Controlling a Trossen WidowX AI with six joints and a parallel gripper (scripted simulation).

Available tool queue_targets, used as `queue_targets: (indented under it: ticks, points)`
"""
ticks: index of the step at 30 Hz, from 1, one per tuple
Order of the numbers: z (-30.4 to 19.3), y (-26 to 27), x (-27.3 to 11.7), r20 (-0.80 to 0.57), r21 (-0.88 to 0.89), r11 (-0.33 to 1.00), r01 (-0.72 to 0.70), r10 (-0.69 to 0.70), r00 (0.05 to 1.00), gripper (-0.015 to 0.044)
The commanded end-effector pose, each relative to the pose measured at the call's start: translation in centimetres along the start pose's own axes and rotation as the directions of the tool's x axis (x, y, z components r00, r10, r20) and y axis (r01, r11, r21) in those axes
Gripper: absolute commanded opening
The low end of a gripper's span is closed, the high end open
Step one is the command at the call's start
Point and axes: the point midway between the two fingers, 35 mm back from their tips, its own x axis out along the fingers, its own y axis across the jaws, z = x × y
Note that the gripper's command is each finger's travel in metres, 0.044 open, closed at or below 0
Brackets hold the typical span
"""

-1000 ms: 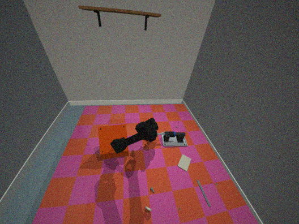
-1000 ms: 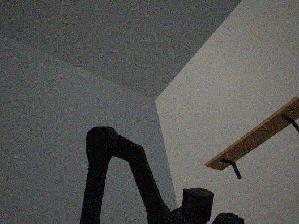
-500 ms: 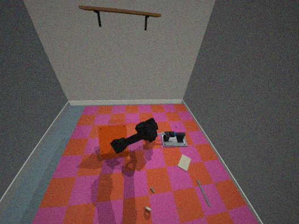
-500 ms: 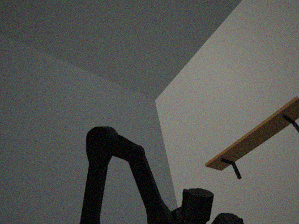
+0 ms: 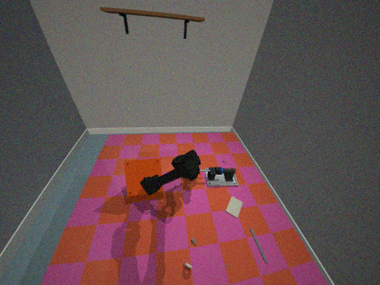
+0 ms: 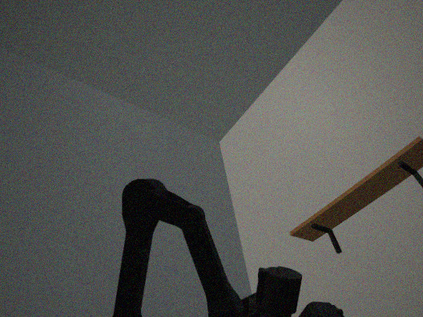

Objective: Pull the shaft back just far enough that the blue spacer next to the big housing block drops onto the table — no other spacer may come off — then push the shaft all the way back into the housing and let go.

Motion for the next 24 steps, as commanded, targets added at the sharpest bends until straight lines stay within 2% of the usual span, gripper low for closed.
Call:
queue_targets:
  ticks: [1, 24]
  points:
    - [-0.08, -0.06, -0.08, 0.0, 0.003, 1.0, 0.004, -0.004, 1.0, 0.0]
    - [-0.23, -0.05, -0.22, 0.0, 0.003, 1.0, 0.004, -0.004, 1.0, 0.0]
